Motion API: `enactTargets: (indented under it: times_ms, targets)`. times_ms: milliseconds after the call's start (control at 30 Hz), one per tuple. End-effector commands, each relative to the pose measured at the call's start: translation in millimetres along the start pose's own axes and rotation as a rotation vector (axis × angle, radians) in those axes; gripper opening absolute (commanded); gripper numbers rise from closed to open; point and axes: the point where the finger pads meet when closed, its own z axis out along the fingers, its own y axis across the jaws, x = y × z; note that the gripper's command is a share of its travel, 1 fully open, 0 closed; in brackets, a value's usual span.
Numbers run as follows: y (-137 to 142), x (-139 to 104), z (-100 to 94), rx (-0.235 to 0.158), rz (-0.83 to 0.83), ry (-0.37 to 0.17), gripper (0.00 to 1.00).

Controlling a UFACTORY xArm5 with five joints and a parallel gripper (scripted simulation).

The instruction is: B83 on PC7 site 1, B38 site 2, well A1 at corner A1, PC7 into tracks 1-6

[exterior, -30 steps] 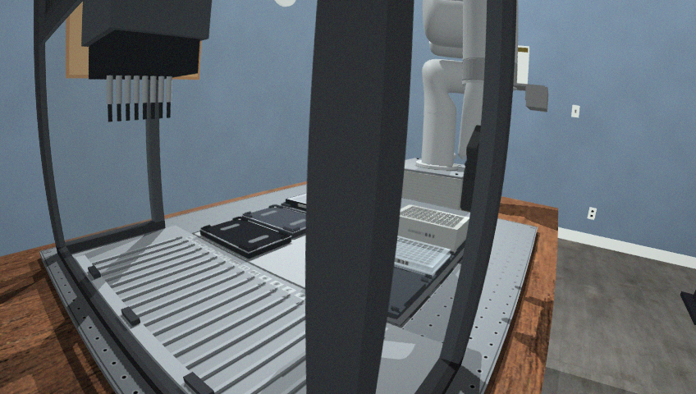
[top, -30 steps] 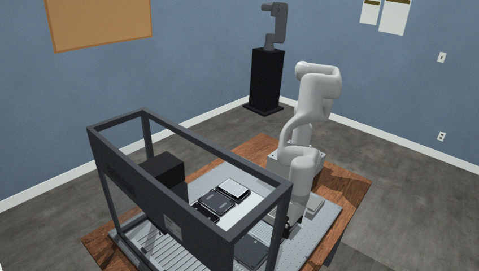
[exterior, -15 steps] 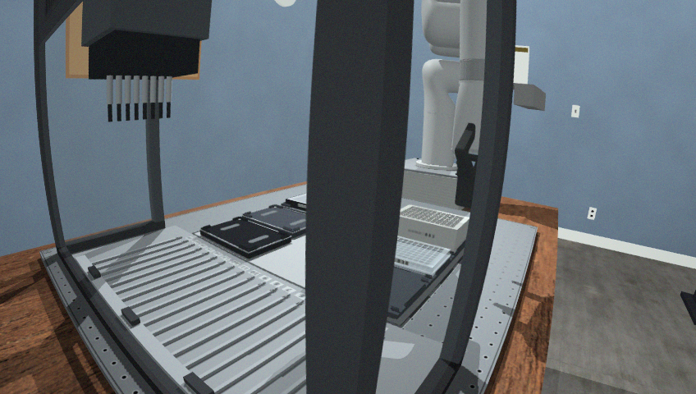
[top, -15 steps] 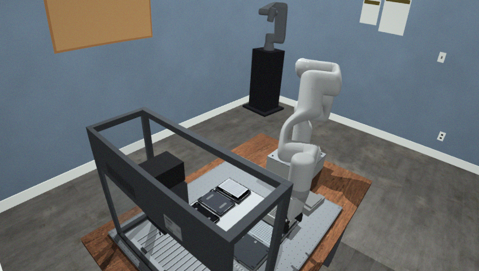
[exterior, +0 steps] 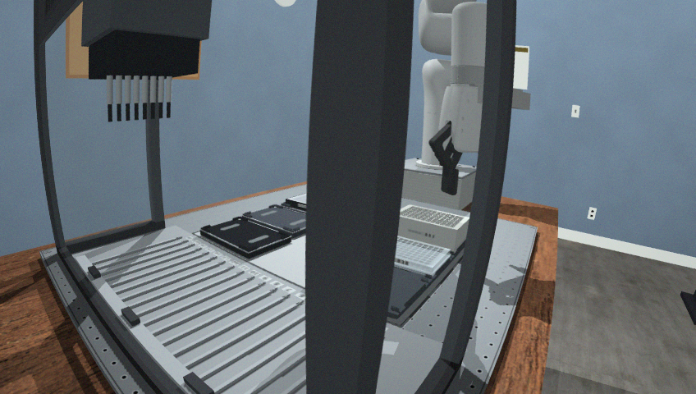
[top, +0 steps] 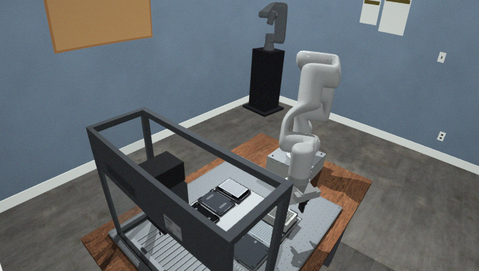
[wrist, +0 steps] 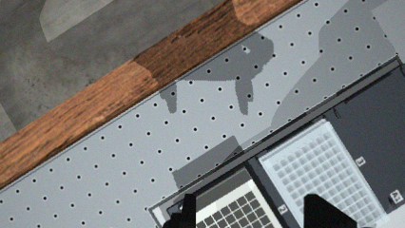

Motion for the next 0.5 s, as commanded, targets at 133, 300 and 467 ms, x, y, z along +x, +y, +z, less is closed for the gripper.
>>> enactTargets:
  times_ms: [133,300,467]
  targets:
    - [-16.7,-29.5,-2.1,-0.03,0.238,0.004,0.81]
    - [-29.0,-51.3,-1.8,-0.029,0.405,0.006,0.81]
    - [-41.3,-73.1,-1.4,-0.029,0.571,0.009,0.81]
